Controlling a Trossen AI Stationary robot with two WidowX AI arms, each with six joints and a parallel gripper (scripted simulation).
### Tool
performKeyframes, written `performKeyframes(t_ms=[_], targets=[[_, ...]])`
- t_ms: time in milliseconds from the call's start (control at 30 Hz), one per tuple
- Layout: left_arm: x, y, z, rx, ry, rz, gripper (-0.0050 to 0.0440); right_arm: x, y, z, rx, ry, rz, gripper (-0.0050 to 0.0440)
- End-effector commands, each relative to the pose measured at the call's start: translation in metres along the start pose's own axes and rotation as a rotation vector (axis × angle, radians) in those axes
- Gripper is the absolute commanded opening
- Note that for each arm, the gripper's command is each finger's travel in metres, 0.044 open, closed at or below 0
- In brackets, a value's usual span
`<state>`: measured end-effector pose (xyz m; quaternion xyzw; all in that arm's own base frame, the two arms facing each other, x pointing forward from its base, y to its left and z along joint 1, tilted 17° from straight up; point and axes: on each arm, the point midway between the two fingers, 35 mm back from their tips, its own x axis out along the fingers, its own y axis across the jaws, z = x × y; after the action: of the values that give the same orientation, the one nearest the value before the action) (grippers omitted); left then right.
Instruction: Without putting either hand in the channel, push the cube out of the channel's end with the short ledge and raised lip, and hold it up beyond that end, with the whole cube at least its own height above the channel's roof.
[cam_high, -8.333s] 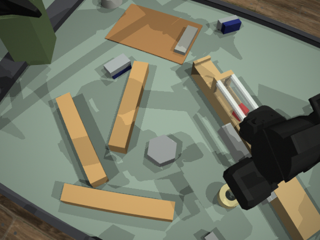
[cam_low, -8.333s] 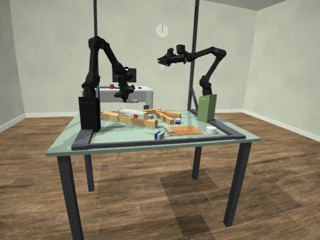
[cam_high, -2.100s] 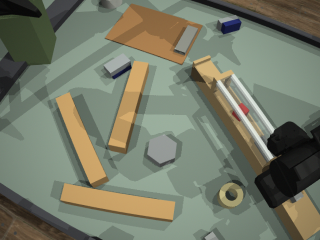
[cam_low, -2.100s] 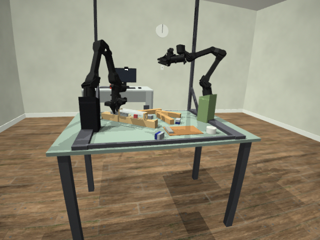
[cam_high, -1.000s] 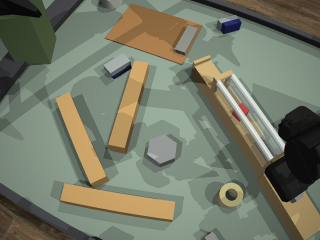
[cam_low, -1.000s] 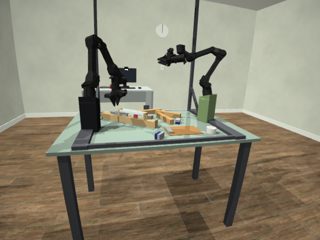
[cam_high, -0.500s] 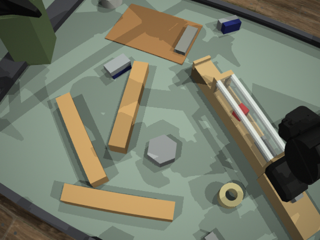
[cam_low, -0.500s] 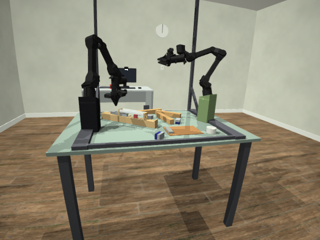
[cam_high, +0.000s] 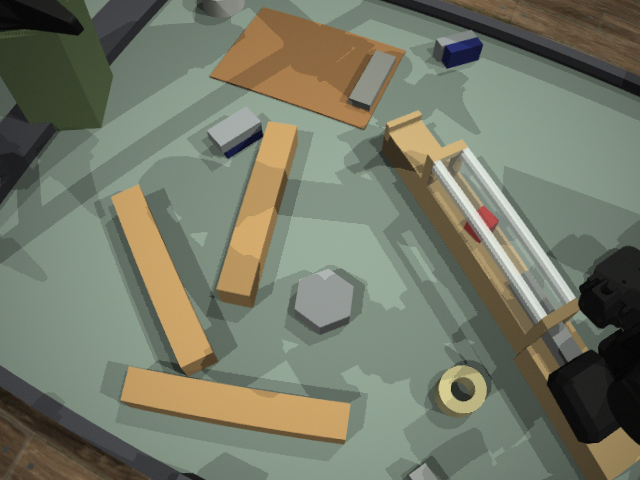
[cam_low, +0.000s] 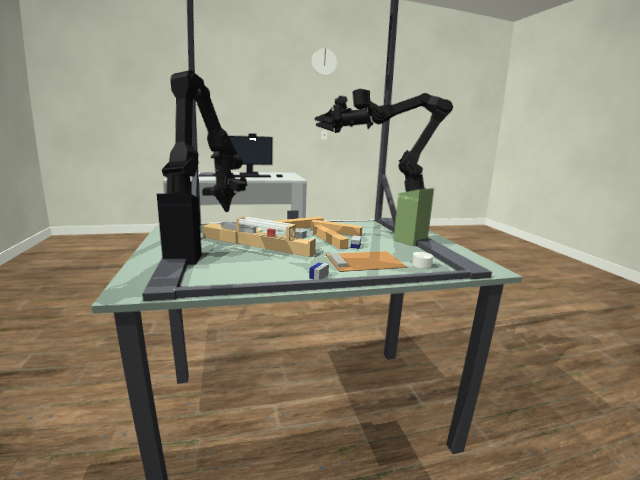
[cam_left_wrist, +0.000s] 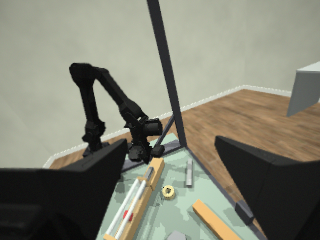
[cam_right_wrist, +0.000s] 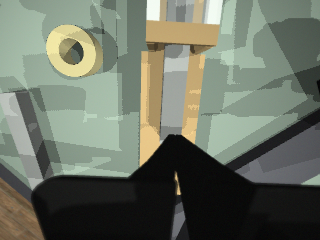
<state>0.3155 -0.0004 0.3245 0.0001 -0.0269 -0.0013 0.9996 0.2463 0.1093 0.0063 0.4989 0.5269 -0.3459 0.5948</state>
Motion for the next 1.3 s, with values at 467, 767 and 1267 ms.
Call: performKeyframes(t_ms=[467,767,1267], targets=[[-0.001,0.000,0.007,0.003,-0.017,0.001,0.0400,-0.001,0.002,-0.053,0.010,-0.226,0.035,0.0000],[-0.001,0.000,0.007,0.003,-0.017,0.001,0.0400,0.007,0.002,-0.050,0.005,-0.191,0.024,0.0000],[-0.001,0.000,0.007,0.003,-0.017,0.001,0.0400,0.023,0.002,-0.051,0.002,-0.192,0.025,0.0000]])
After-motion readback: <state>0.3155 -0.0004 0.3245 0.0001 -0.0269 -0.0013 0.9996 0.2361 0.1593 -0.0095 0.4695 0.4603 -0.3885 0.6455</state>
